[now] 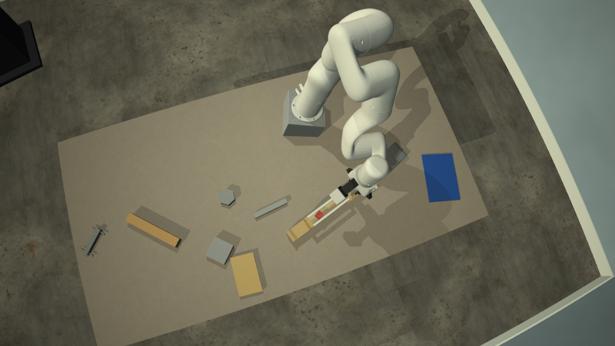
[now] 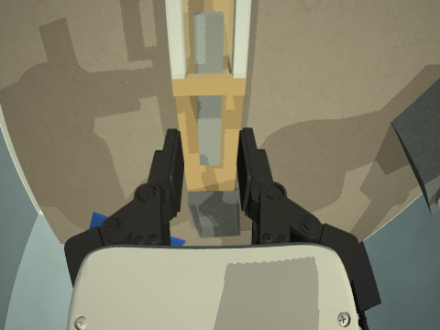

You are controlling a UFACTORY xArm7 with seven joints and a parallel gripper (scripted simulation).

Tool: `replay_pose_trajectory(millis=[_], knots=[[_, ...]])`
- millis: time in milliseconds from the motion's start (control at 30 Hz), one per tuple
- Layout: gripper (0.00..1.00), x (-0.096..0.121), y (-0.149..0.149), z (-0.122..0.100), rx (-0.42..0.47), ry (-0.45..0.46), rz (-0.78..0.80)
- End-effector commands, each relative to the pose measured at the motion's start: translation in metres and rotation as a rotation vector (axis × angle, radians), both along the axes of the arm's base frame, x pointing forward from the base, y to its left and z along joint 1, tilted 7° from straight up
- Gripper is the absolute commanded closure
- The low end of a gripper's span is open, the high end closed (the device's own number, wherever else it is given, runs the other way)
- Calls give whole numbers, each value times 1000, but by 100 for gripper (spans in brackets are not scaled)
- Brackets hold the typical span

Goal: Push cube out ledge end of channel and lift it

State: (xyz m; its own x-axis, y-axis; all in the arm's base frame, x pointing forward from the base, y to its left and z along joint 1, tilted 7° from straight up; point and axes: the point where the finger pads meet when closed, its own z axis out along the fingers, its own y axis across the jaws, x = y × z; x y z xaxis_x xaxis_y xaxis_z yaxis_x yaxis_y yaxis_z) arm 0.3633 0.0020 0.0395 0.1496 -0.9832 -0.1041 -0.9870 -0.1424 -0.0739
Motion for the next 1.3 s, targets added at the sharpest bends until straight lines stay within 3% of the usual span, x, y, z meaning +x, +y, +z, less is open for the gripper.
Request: replay_pose_trajectory(millis=[0,100,267,533,600,633,833,1267], knots=[[62,2,-6,0,0,-1,-5],[62,3,-25,-3,1,7,-17],[62,-6,-104,-15,11,34,-82],[62,-50,-207,-27,13,19,-164],[62,-50,-207,-27,13,19,-164],[62,-66,-242,-31,12,17,-167],[62,-90,-302,-39,11,15,-169],[62,-90,-304,-39,11,15,-169]])
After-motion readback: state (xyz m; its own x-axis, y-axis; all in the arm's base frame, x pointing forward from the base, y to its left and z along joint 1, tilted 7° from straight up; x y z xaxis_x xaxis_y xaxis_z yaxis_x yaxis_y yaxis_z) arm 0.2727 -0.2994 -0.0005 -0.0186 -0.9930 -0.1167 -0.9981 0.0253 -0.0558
